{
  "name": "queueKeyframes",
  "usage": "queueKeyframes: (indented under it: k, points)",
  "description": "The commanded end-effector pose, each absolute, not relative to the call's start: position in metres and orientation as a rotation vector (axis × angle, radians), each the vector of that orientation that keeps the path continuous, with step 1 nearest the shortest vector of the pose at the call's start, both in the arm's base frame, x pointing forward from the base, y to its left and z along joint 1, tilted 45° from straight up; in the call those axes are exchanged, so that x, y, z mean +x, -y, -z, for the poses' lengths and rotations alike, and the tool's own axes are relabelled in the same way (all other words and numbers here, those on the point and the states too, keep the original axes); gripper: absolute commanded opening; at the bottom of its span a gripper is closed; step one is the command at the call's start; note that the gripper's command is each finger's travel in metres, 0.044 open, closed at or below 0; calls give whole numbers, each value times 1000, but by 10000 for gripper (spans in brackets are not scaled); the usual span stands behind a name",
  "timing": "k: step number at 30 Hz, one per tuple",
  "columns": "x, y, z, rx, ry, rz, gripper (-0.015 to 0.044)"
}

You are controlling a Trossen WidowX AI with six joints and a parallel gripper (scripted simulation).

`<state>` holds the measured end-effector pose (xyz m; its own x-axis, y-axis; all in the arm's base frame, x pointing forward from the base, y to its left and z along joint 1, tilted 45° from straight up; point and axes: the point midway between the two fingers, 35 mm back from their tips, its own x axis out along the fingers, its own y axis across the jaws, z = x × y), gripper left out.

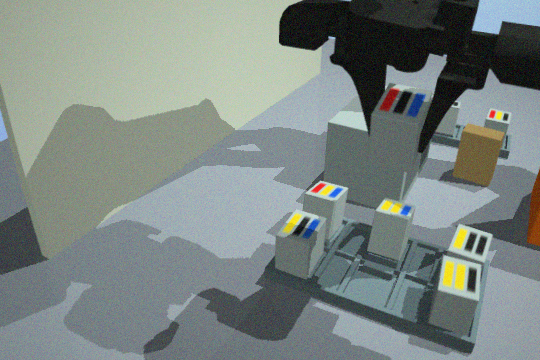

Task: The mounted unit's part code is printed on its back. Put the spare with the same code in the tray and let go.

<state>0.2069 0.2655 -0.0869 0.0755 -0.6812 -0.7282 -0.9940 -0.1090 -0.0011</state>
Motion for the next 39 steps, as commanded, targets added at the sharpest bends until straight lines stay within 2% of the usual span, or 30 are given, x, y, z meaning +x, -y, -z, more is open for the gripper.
queueKeyframes:
  k: [1, 23, 39]
  points:
    - [210, -267, 80, -1838, -1657, -801, 0]
    - [321, -173, -45, -1819, -1600, -863, 0]
    - [353, -59, -143, -1839, -1618, -822, 0]
